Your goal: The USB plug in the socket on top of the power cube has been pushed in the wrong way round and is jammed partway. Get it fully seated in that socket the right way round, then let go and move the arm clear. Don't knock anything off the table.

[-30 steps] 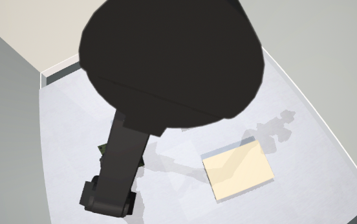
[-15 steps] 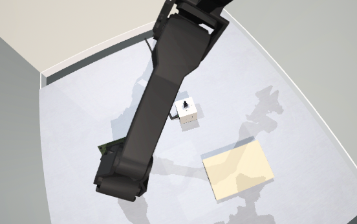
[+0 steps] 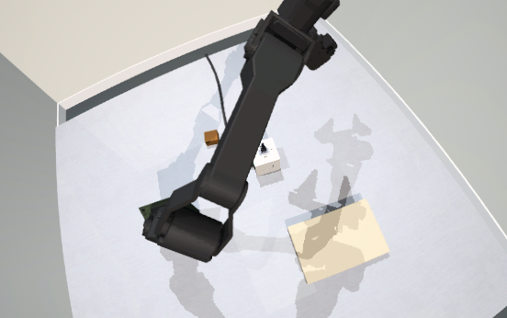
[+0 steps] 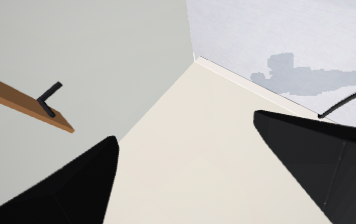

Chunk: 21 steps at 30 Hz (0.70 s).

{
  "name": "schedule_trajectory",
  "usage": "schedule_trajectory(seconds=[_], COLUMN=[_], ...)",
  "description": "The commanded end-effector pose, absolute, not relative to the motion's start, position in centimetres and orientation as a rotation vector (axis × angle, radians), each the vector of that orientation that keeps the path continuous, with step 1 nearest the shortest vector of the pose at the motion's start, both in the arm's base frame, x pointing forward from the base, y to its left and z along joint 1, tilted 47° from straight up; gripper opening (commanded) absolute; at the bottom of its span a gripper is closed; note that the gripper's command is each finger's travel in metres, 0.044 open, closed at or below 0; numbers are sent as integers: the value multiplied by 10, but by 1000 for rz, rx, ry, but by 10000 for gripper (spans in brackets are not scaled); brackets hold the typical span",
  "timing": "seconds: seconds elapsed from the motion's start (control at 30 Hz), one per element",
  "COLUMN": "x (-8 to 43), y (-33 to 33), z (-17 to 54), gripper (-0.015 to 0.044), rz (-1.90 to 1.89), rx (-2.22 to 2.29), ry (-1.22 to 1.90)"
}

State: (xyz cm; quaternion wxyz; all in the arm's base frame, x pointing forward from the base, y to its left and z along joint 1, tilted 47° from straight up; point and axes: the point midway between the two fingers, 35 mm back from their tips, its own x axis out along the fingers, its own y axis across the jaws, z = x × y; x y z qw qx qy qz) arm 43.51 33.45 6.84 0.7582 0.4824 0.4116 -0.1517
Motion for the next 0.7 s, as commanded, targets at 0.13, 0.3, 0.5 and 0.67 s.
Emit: schedule_trajectory(seconds=[0.13, 0.3, 0.5, 0.67], x=[385, 338, 306, 307], y=[228, 153, 107, 108], z=[-24, -51, -53, -54], gripper=[440, 440, 440, 440], rz=[-941, -1304, -1494, -1494], rx=[936, 774, 629, 629], ry=[852, 704, 566, 566])
